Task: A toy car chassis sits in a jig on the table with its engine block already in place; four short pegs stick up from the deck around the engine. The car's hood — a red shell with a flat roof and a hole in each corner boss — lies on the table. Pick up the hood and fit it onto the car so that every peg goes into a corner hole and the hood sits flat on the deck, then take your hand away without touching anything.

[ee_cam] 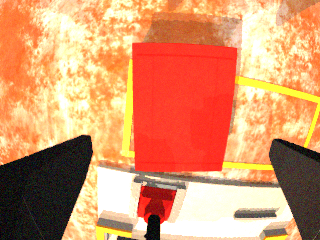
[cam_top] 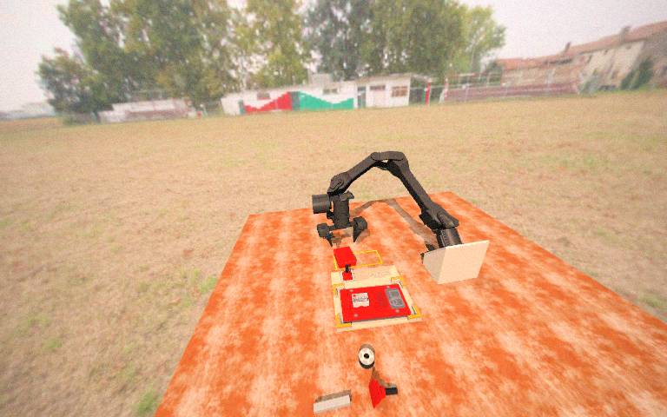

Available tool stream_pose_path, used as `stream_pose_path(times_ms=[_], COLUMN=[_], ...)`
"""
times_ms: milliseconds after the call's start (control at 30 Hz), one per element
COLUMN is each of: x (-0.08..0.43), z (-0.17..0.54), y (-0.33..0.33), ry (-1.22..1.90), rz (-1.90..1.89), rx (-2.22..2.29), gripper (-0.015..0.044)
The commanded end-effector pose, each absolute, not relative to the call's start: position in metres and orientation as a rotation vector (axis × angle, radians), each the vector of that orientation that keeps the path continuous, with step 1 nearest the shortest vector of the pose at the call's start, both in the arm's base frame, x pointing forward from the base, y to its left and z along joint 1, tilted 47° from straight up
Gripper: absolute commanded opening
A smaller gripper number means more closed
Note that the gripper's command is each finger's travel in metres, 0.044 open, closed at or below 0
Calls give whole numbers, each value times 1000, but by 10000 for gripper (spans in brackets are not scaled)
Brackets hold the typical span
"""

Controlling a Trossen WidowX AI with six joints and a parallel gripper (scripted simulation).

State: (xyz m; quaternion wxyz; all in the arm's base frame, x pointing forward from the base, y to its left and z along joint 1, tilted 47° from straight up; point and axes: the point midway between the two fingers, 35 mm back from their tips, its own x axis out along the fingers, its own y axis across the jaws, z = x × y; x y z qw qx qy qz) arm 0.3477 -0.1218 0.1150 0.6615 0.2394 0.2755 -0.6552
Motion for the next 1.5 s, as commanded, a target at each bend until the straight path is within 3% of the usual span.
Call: stream_pose_path(times_ms=[0, 1467], x=[347, 345], z=[112, 87], y=[-124, -150], ry=[628, 627], rz=[-1483, -1483], rx=[542, 541], gripper=[440, 440])
